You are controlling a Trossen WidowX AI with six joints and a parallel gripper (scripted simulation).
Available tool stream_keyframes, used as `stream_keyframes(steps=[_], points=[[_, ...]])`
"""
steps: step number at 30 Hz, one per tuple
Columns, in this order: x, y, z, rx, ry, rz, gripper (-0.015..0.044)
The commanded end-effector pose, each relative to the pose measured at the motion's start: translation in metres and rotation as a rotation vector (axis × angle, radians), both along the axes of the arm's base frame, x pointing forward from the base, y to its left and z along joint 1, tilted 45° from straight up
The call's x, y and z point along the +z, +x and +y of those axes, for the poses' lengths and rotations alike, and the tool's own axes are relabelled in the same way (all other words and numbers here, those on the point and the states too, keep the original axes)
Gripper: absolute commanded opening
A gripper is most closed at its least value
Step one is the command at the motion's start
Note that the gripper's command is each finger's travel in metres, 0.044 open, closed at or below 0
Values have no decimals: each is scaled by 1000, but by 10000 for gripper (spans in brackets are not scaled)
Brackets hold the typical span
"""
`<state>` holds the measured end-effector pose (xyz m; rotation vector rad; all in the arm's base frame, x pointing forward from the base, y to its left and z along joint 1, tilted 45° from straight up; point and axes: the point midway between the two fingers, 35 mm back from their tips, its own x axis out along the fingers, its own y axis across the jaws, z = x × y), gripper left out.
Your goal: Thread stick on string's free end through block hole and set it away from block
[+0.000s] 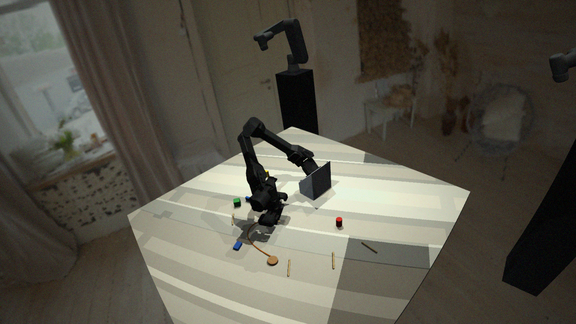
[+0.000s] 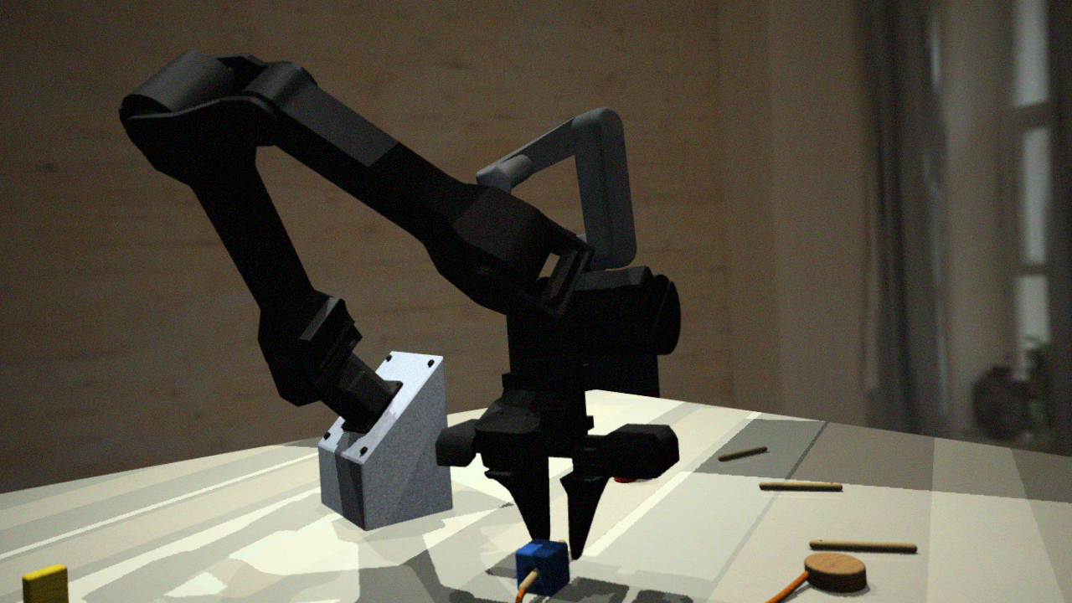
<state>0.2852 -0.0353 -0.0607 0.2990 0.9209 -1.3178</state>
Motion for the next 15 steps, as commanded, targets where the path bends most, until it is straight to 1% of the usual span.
stream_keyframes(steps=[1,5,9,10,15], points=[[-3,-3,-2,4,-6,11,123],[-3,-3,-2,4,-6,11,123],[-2,-2,-1,0,-1,5,18],[-2,-2,-1,0,-1,5,0],[-2,-2,-1,0,-1,5,0]])
